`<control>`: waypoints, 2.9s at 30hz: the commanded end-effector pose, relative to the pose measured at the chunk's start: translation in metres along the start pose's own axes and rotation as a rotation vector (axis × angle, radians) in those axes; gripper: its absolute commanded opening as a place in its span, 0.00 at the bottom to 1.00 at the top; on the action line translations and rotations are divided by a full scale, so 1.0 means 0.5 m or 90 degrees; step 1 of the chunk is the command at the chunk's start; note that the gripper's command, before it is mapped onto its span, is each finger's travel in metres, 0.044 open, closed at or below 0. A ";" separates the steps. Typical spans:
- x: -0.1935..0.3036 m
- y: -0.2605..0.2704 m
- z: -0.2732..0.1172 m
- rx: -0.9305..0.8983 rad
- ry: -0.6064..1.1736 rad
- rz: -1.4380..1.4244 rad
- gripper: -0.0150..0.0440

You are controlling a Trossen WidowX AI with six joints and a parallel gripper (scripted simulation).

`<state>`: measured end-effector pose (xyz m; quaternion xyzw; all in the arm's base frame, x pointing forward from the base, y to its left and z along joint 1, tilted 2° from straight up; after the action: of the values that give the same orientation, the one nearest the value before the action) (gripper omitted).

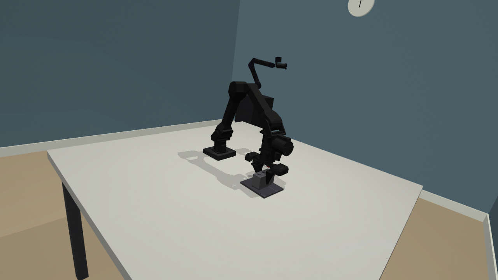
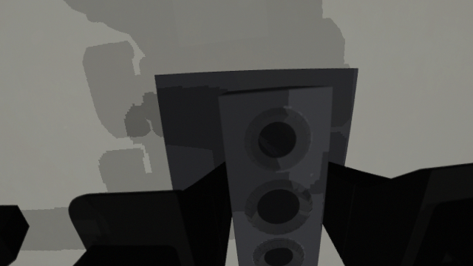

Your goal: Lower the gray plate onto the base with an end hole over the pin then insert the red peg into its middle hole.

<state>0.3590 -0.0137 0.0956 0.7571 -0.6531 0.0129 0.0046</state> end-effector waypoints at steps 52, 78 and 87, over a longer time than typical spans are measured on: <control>-0.162 0.044 -0.243 -0.006 -0.001 0.625 1.00; -0.361 0.206 -0.236 -0.016 0.009 1.616 1.00; -0.372 0.219 -0.234 -0.016 0.011 1.707 1.00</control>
<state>0.2453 0.1462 0.2035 -0.3198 -0.9472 0.0213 0.0041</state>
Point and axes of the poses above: the point midway between the two fingers, 35 mm back from their tips, its own z axis out along the fingers, its own y axis across the jaws, x = y × z, the point moved 6 cm from there along -z, back along the fingers, and after that the axes turned 1 degree about -z, right-handed, at the moved point
